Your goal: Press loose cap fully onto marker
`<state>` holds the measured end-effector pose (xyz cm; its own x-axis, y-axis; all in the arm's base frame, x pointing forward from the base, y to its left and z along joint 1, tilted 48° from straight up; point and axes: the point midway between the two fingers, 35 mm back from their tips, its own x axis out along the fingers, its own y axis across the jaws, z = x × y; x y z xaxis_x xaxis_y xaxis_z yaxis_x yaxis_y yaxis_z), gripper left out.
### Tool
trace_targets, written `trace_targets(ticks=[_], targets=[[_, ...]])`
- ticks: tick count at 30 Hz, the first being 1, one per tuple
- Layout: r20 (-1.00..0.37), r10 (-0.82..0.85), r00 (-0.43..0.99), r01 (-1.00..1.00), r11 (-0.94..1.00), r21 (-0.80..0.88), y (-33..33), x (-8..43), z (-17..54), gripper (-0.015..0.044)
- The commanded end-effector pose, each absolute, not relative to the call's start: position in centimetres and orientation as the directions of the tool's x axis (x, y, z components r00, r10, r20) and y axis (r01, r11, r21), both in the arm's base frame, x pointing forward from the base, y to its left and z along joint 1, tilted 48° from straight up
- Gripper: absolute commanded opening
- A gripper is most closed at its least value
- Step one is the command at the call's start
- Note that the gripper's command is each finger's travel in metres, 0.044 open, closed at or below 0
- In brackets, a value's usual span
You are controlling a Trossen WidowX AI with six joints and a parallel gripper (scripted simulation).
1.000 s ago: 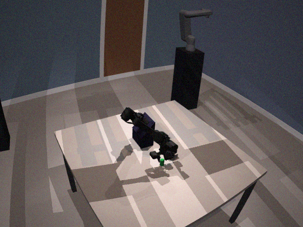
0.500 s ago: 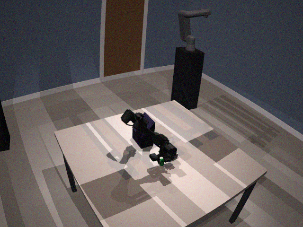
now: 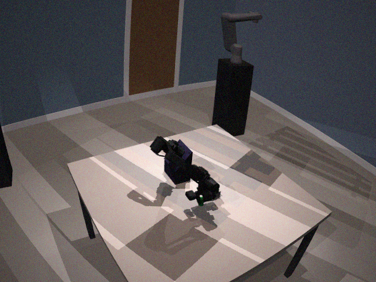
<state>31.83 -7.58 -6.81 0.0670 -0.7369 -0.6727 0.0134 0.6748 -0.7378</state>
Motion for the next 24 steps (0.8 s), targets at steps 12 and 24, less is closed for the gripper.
trace_targets(ticks=[12, 24], targets=[[-0.675, -0.734, 0.069, 0.016, 0.678, -0.735, -4.7, 31.8, -4.3, 0.0], [-0.677, -0.733, 0.071, 0.016, 0.679, -0.734, -2.6, 31.4, -3.1, 0.0]])
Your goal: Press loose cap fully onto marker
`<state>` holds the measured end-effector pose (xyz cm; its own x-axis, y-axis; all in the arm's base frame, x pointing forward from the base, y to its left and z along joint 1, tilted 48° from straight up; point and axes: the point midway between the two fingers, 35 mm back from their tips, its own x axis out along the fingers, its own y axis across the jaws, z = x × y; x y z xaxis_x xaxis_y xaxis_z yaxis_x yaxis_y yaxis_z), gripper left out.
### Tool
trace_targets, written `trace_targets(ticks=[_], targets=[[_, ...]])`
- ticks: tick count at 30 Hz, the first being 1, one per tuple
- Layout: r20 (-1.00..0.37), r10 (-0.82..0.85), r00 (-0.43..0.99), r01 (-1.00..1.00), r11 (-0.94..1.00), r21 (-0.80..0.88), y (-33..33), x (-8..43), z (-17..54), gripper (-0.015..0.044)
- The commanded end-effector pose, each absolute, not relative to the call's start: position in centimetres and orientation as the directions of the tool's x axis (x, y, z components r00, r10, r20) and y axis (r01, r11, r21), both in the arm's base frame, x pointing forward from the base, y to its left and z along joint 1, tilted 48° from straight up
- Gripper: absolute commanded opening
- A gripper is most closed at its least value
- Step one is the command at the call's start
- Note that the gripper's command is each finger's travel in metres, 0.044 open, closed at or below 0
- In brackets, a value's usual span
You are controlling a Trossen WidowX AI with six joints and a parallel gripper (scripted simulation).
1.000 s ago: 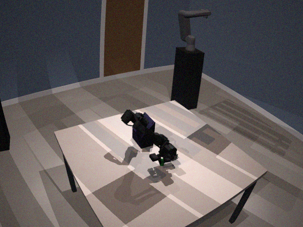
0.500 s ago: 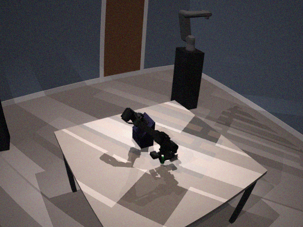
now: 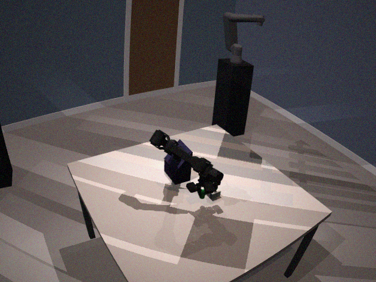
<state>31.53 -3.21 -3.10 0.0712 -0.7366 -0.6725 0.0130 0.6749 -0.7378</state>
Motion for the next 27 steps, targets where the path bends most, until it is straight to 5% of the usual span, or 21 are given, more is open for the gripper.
trace_targets(ticks=[1, 27], targets=[[-0.679, -0.731, 0.072, 0.015, 0.681, -0.732, -2.3, 31.3, -3.2, 0.0], [-0.693, -0.717, 0.066, -0.002, 0.695, -0.719, 5.8, 27.7, -6.9, 0.0]])
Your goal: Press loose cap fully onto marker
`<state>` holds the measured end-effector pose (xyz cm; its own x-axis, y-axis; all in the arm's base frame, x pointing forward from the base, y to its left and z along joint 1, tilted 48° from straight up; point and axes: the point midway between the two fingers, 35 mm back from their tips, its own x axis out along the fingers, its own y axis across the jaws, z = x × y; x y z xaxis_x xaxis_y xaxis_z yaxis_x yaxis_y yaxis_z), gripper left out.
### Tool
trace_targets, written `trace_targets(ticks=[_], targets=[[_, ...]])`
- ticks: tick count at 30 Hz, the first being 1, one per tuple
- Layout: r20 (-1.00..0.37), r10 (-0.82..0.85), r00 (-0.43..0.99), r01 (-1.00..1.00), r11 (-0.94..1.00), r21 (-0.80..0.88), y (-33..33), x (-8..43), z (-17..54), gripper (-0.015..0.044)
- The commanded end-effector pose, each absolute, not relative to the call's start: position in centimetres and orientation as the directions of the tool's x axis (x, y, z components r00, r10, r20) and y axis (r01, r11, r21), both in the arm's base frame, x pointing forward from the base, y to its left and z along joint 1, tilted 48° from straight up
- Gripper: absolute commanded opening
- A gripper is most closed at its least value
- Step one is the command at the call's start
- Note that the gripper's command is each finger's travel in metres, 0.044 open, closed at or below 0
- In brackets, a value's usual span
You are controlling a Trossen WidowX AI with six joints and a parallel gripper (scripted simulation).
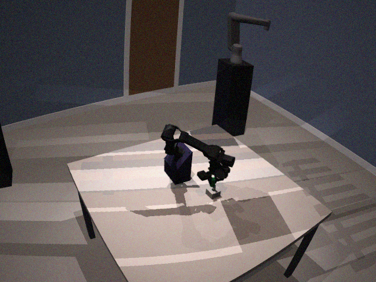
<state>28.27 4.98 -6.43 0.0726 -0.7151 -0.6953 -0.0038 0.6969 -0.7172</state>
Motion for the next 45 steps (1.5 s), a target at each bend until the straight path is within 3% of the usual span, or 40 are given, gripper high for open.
trace_targets(ticks=[1, 11, 45], targets=[[-0.692, -0.719, 0.066, 0.0, 0.694, -0.72, 6.1, 27.5, -7.0, 0.0], [-0.681, -0.729, 0.069, 0.015, 0.684, -0.73, 8.0, 26.1, -7.8, 0.0], [-0.68, -0.73, 0.069, 0.016, 0.682, -0.731, 4.4, 26.5, -11.1, 0.0]])
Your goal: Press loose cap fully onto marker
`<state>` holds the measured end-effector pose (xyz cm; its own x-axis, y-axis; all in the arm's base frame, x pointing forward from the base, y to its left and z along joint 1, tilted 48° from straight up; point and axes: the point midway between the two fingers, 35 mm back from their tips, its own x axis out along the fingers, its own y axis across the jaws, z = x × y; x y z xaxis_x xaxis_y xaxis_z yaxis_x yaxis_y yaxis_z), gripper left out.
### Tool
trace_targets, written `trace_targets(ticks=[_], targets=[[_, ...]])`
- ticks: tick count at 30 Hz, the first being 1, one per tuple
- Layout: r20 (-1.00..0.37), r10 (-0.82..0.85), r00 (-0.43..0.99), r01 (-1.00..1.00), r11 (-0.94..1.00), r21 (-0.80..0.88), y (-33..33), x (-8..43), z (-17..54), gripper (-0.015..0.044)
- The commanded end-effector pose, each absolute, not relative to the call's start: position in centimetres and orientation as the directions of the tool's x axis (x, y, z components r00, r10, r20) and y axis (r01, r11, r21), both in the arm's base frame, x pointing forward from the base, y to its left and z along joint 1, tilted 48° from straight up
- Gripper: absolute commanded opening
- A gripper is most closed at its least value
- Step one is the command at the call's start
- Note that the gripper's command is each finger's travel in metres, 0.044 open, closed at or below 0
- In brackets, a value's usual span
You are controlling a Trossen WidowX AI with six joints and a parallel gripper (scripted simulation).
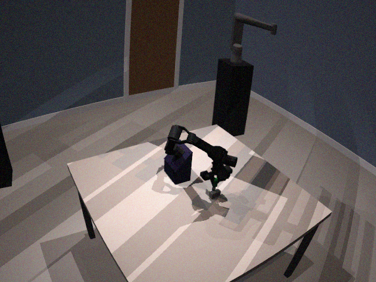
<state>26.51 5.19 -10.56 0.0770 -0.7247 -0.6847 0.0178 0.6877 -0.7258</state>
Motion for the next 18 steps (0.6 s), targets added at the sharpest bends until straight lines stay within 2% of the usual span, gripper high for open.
trace_targets(ticks=[1, 18], targets=[[-0.68, -0.73, 0.069, 0.016, 0.682, -0.731, 4.28, 26.48, -11.2, 0.0], [-0.679, -0.731, 0.069, 0.016, 0.681, -0.732, 3.71, 26.49, -11.64, 0.0]])
